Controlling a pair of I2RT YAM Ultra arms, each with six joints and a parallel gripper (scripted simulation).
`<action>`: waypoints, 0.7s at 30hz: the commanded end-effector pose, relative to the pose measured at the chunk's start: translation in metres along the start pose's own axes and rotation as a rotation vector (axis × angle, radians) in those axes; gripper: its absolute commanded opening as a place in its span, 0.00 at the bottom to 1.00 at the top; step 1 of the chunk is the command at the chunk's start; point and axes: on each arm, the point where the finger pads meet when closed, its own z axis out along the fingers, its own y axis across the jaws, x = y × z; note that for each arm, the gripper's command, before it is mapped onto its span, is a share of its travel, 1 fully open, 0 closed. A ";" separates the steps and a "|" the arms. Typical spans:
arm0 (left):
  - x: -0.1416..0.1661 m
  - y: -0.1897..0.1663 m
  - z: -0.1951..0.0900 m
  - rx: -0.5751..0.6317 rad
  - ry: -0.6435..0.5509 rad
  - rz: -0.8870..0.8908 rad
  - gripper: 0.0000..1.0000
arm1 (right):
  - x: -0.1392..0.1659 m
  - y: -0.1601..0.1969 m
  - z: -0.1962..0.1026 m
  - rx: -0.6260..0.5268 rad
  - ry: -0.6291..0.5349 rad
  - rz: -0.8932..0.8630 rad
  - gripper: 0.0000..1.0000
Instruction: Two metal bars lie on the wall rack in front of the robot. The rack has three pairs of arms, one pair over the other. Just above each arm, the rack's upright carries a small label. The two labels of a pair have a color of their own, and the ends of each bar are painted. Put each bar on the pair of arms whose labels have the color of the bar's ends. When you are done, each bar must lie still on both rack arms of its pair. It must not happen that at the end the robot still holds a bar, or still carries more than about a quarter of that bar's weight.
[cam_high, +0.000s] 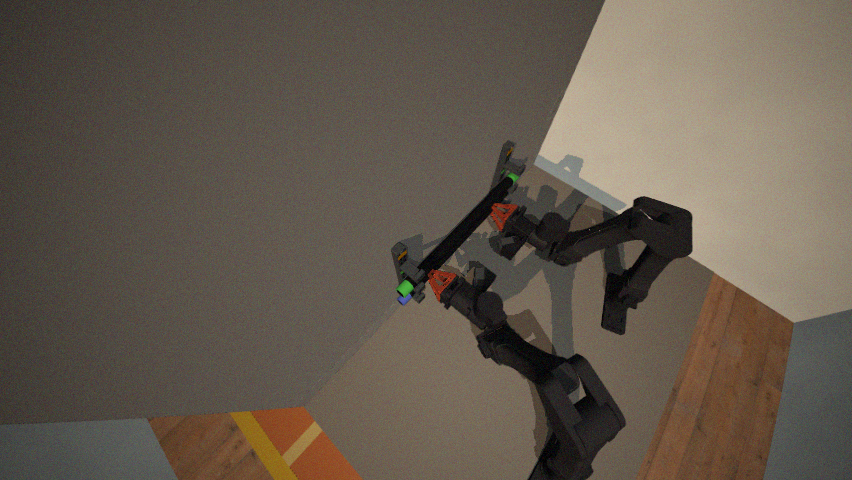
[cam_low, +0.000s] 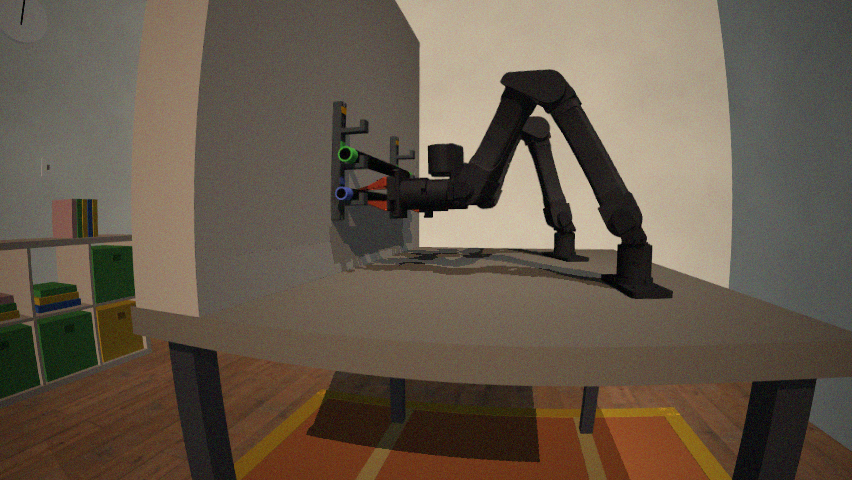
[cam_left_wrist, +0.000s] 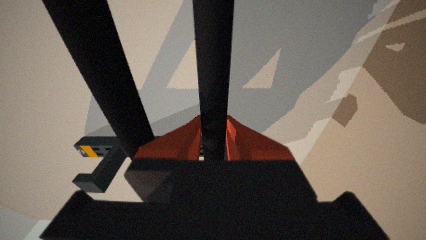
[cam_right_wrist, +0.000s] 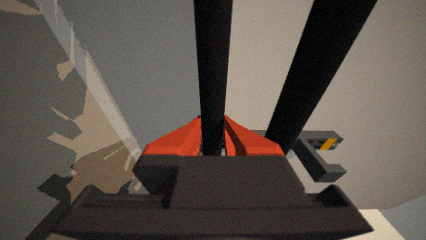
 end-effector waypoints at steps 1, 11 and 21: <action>0.002 0.003 0.001 -0.023 -0.003 -0.002 0.15 | 0.004 -0.003 0.000 0.017 0.003 0.003 0.15; 0.002 0.003 0.001 -0.023 -0.003 -0.002 0.27 | 0.004 -0.003 0.000 0.017 0.003 0.003 0.27; 0.002 0.003 0.001 -0.023 -0.003 -0.002 0.42 | 0.004 -0.003 0.000 0.017 0.003 0.003 0.43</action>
